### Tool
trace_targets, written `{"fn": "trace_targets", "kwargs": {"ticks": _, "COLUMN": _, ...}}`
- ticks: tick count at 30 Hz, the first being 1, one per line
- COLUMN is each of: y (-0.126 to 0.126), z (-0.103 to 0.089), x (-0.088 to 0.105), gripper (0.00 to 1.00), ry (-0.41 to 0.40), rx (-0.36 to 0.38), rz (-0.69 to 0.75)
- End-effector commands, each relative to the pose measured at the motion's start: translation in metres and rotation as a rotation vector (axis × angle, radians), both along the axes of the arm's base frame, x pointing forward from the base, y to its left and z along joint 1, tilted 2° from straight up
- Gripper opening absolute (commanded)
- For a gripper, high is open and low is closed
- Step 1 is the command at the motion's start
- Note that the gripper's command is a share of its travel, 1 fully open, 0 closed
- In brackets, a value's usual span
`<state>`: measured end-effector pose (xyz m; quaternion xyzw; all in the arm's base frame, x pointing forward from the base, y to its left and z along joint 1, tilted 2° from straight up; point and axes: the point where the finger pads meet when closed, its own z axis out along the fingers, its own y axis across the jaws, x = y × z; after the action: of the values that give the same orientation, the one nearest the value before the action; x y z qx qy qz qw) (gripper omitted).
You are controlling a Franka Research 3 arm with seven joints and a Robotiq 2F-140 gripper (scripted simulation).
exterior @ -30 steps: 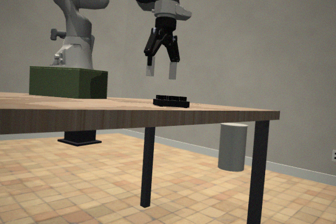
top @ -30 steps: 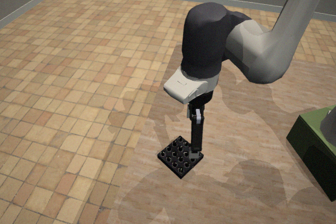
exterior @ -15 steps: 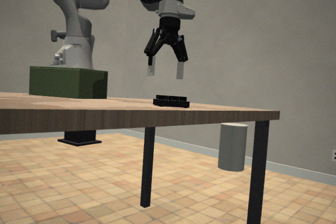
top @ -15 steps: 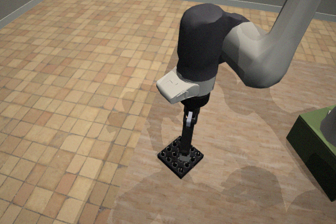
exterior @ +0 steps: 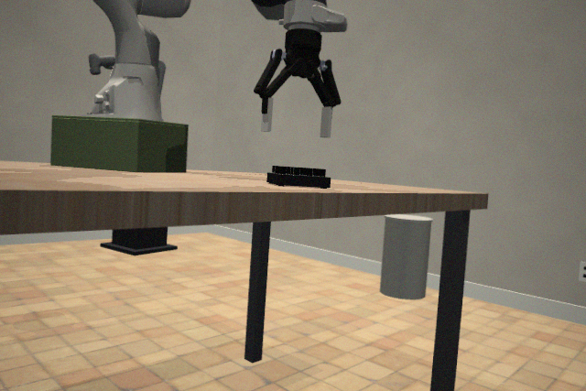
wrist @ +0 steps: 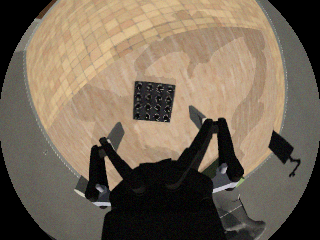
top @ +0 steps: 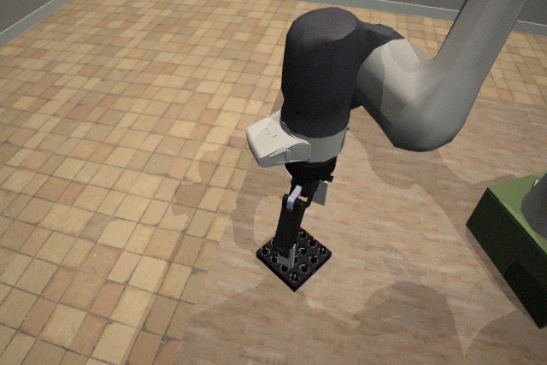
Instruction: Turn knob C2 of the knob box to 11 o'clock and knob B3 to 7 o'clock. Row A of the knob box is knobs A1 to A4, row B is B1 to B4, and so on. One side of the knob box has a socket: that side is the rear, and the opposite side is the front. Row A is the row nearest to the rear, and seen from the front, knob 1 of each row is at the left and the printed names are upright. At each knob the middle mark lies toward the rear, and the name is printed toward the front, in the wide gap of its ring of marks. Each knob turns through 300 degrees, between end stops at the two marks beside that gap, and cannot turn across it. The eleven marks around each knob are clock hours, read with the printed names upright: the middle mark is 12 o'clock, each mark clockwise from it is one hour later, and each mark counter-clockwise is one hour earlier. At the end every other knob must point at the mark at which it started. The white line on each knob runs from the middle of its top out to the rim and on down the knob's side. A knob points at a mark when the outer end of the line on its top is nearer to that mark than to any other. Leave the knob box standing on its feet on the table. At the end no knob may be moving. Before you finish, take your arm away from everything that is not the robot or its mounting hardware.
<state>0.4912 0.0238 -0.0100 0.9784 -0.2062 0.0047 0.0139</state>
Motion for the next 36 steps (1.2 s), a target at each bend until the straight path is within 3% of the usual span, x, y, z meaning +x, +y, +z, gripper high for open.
{"fn": "trace_targets", "kwargs": {"ticks": 1, "y": 0.003, "z": 0.002, "x": 0.004, "gripper": 1.00, "ry": -0.013, "rx": -0.011, "rz": -0.155}}
{"fn": "trace_targets", "kwargs": {"ticks": 15, "y": 0.015, "z": 0.005, "x": 0.011, "gripper": 1.00, "ry": -0.022, "rx": -0.008, "rz": -0.335}}
{"fn": "trace_targets", "kwargs": {"ticks": 16, "y": 0.015, "z": 0.005, "x": 0.011, "gripper": 0.12, "ry": -0.022, "rx": -0.008, "rz": -0.335}}
{"fn": "trace_targets", "kwargs": {"ticks": 36, "y": 0.015, "z": 0.005, "x": 0.011, "gripper": 0.12, "ry": -0.022, "rx": -0.008, "rz": -0.335}}
